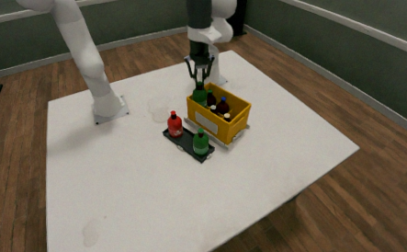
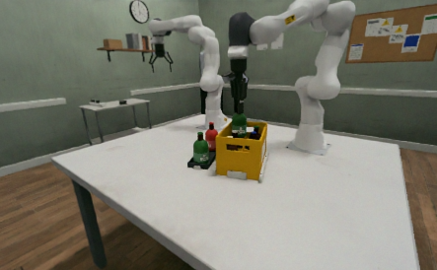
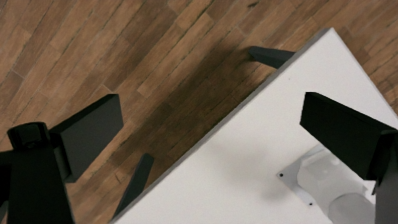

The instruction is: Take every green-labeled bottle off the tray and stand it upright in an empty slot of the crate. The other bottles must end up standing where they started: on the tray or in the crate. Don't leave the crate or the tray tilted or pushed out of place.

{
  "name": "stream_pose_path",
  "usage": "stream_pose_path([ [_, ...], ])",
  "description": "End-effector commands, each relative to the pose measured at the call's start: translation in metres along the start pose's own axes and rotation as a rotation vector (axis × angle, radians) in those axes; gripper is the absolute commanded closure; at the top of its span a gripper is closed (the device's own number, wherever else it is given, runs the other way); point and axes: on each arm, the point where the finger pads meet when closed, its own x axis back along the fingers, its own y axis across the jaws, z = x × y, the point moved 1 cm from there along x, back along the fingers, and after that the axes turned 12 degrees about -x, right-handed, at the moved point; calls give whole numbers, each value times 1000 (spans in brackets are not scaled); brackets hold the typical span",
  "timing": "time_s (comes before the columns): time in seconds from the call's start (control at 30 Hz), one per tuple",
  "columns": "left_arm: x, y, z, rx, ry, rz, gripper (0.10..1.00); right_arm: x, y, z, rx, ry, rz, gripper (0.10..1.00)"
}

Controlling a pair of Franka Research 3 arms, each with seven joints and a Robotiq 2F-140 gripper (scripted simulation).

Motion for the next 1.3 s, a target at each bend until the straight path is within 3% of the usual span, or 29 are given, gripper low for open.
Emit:
stream_pose_path([
  [0.0, 3, 1, 4, -3, 15, -3, 999, 0, -1, 1, 4, -1, 4, 98],
  [1.27, -31, 2, 5, -3, 15, -3, 999, 0, -1, 1, 4, -1, 4, 98],
])
